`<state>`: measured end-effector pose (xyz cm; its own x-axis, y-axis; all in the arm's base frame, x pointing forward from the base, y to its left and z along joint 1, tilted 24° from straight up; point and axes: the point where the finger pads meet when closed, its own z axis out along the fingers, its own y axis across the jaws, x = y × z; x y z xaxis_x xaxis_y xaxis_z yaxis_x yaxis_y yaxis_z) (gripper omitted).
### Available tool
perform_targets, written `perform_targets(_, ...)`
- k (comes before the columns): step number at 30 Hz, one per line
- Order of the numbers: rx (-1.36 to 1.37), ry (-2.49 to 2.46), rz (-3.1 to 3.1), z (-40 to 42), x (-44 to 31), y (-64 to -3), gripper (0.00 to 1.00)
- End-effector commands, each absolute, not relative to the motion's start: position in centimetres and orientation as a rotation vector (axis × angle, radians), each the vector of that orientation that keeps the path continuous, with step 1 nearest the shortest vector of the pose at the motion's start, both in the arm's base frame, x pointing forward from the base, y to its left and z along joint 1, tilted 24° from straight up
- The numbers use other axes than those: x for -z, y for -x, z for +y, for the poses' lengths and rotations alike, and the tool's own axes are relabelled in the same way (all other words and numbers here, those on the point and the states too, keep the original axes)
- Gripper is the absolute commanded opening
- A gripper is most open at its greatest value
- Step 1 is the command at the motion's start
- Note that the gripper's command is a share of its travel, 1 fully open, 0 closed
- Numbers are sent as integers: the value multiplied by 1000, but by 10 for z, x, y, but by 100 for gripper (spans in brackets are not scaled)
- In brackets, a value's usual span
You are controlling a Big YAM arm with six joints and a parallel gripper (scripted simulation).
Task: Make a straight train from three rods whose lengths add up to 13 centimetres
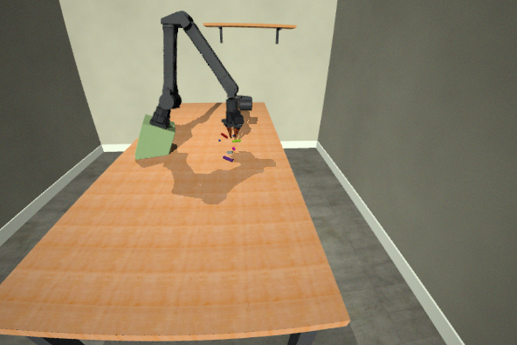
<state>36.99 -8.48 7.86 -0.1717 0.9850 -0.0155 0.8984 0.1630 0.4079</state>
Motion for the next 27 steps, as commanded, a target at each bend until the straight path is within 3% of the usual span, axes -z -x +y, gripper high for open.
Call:
perform_targets(1, -460, -1756, 2151, -87, -99, -384, 23)
perform_targets(27, -461, -1762, 2147, -87, -99, -384, 23)
